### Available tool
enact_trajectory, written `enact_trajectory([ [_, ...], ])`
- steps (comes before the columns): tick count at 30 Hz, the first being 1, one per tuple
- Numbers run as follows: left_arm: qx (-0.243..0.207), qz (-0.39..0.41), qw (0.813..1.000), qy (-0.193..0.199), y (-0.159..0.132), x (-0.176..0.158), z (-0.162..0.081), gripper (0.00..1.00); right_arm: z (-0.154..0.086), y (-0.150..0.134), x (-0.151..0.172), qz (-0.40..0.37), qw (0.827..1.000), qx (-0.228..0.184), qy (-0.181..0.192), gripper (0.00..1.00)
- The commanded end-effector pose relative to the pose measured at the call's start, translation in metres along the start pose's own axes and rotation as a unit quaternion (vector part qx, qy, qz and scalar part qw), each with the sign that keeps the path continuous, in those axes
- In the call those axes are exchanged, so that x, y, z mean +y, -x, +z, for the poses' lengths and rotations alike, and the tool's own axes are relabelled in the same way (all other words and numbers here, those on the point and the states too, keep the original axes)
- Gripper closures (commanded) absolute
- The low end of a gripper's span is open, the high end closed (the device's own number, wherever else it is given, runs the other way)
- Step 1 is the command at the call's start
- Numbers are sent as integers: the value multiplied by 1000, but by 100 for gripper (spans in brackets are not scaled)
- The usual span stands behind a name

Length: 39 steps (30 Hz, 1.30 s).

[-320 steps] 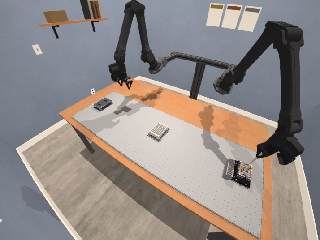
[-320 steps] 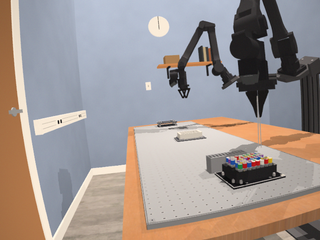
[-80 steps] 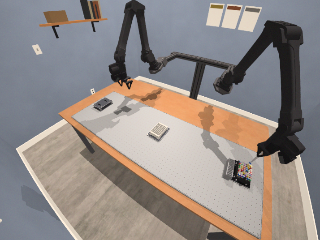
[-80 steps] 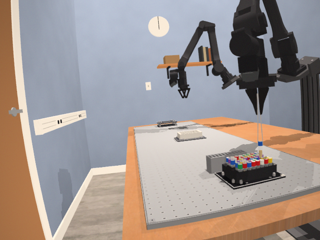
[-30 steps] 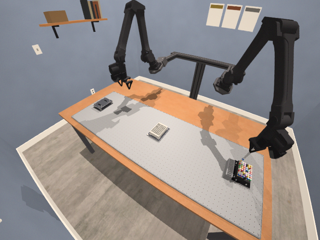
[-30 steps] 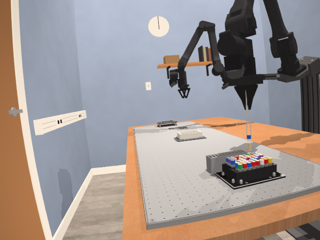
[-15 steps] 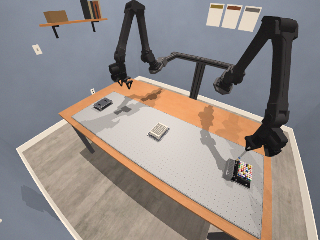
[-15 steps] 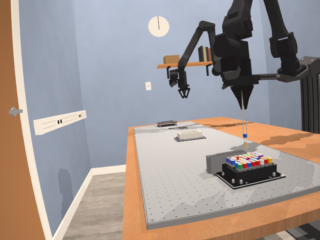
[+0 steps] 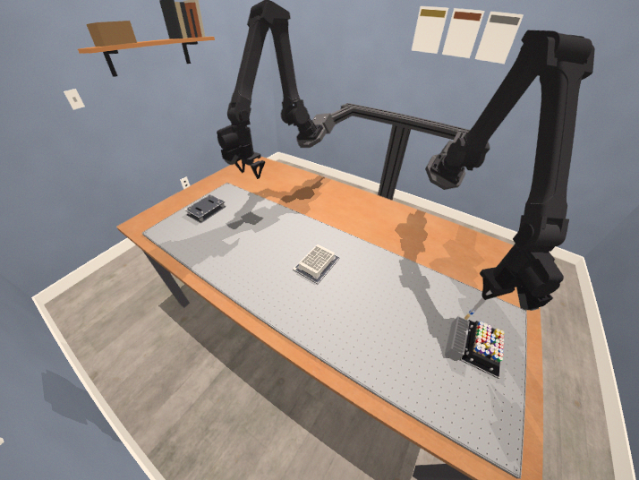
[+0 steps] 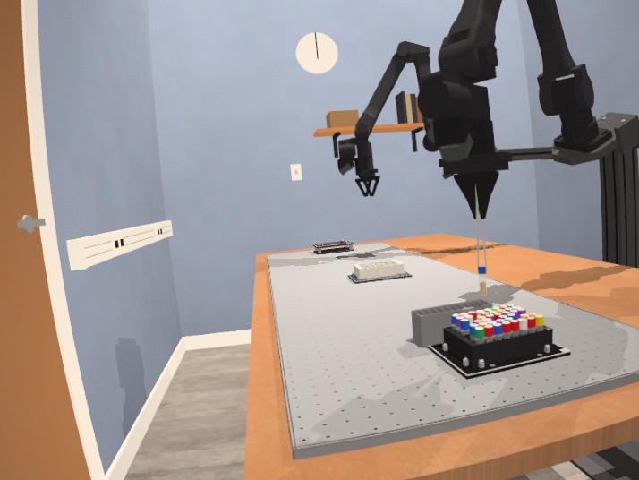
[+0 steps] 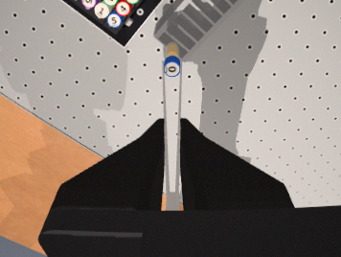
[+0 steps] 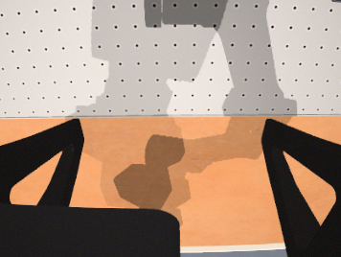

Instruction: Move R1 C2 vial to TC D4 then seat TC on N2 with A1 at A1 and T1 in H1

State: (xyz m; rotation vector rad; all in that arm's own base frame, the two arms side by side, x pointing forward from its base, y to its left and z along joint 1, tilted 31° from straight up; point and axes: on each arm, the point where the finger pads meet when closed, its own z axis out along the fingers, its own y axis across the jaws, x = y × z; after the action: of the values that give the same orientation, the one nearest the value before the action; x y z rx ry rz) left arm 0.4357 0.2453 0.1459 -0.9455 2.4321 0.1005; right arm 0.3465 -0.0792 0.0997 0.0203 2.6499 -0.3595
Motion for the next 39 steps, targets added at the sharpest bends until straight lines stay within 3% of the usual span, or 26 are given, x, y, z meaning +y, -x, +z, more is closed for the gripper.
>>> enact_trajectory([
  [1, -14, -5, 1000, -5, 2, -9, -7, 91, -5, 11, -2, -5, 1000, -12, -1, 0],
  [39, -9, -5, 1000, -5, -35, -51, -3, 91, -5, 11, -2, -5, 1000, -12, -1, 0],
])
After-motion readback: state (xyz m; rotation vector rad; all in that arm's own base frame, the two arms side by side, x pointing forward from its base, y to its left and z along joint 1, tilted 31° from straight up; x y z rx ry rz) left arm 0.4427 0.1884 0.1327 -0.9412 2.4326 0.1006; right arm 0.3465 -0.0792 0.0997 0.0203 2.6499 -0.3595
